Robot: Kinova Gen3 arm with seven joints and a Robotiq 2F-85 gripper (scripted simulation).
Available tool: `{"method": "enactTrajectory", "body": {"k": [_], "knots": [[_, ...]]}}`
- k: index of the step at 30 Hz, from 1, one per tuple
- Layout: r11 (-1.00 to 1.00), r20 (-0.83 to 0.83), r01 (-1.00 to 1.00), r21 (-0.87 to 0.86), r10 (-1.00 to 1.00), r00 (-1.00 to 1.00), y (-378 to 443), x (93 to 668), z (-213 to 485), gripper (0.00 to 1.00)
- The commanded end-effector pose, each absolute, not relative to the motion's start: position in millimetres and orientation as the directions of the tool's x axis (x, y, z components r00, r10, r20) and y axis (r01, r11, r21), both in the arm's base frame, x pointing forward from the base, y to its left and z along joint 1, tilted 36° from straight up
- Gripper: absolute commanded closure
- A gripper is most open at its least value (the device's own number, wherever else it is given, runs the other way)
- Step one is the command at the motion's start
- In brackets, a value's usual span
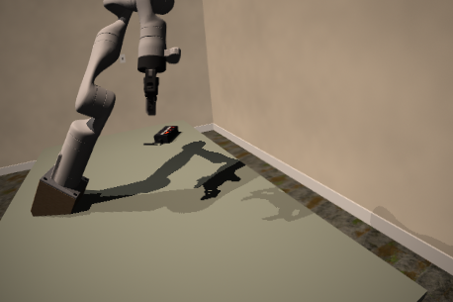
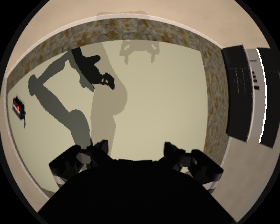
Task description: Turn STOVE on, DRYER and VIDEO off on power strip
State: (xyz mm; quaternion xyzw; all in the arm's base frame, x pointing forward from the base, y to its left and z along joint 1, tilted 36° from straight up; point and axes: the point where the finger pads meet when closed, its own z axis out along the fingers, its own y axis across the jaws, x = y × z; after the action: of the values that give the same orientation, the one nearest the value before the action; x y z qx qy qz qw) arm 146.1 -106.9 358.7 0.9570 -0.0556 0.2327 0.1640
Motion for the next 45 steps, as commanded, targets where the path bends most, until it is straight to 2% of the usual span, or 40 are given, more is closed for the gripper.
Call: {"method": "enactTrajectory", "body": {"k": [1, 17, 18, 45], "knots": [[-0.940, 0.464, -0.183, 0.288, -0.030, 0.885, -107.0, 146.1, 359.0, 0.00], [-0.940, 0.464, -0.183, 0.288, -0.030, 0.885, -107.0, 146.1, 359.0, 0.00], [-0.940, 0.464, -0.183, 0.288, -0.030, 0.885, -107.0, 146.1, 359.0, 1.00], [-0.940, 0.464, -0.182, 0.289, -0.029, 0.885, -106.9, 146.3, 359.2, 1.00]]}}
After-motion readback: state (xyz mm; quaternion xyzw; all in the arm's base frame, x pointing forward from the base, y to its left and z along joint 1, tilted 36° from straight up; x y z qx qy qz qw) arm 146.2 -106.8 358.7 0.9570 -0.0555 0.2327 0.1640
